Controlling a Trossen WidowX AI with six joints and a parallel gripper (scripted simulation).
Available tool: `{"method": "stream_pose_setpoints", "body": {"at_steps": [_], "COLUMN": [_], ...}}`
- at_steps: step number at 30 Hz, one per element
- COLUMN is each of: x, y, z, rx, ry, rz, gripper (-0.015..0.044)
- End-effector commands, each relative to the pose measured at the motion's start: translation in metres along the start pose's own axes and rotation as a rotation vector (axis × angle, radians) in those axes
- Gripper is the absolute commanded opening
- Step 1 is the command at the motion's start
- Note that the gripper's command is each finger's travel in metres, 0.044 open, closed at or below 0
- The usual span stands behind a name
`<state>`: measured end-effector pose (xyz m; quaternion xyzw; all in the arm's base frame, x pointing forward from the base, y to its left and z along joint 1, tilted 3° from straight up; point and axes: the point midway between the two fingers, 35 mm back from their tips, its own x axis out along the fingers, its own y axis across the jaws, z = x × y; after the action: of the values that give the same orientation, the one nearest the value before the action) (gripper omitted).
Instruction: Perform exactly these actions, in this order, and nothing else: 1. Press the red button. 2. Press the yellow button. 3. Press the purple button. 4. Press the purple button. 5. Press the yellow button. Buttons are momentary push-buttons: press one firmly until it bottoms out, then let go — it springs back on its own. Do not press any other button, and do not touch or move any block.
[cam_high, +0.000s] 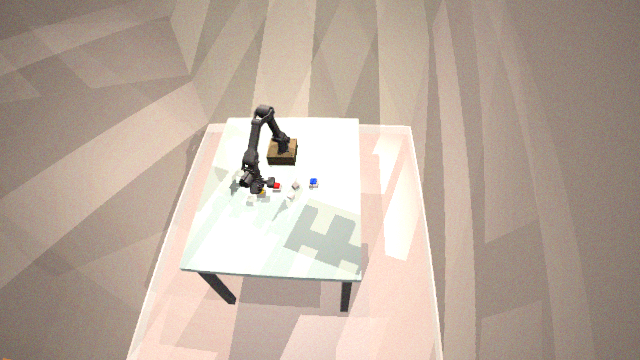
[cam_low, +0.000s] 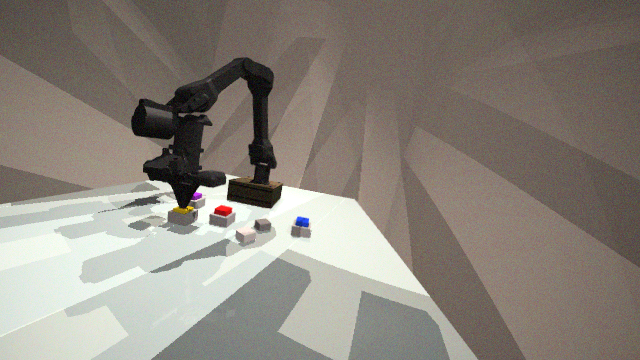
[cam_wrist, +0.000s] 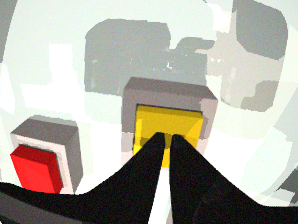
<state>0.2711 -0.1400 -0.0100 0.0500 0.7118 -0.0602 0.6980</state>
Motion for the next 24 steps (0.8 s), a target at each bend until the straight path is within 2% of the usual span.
{"method": "stream_pose_setpoints", "body": {"at_steps": [1,6,10,15,20,24], "x": [0.001,0.001,-0.030,-0.035,-0.091,-0.094], "y": [0.000,0.000,0.000,0.000,0.000,0.000], "z": [-0.001,-0.001,0.000,0.000,0.000,0.000], "rx": [-0.006,-0.006,-0.005,-0.006,-0.006,-0.006], "ry": [0.005,0.005,0.005,0.005,0.005,0.005], "rz": [0.001,0.001,0.001,0.001,0.001,0.001], "gripper": [0.0020,0.0020,0.0020,0.0020,0.0020,0.0020]}}
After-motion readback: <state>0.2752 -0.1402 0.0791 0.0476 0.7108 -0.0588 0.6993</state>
